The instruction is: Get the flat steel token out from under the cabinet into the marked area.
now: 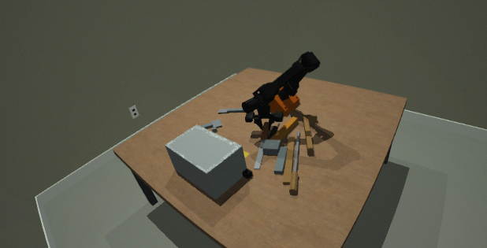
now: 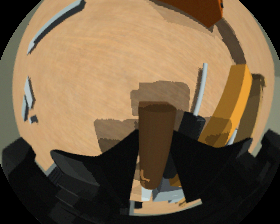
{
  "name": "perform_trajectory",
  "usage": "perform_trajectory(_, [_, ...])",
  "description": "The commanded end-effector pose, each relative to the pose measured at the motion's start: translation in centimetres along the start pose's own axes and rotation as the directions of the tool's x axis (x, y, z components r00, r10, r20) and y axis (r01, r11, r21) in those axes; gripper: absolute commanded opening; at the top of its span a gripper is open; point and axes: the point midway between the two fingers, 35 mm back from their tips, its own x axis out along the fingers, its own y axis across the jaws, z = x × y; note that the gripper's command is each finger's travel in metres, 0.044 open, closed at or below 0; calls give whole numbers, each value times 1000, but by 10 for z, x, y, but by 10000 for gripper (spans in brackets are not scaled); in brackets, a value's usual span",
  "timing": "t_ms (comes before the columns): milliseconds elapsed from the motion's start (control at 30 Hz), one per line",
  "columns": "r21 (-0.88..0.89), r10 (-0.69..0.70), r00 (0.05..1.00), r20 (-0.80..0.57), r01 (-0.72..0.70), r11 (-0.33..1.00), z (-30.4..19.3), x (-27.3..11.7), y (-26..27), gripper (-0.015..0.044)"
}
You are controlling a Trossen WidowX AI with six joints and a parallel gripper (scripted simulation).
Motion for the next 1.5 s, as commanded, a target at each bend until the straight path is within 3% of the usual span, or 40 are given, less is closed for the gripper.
perform_trajectory(0, [-8, -4, 1000, -7, 4, 1000, -3, -1, -2, 0])
perform_trajectory(1467, [-8, -4, 1000, -7, 4, 1000, -5, -1, -16, 0])
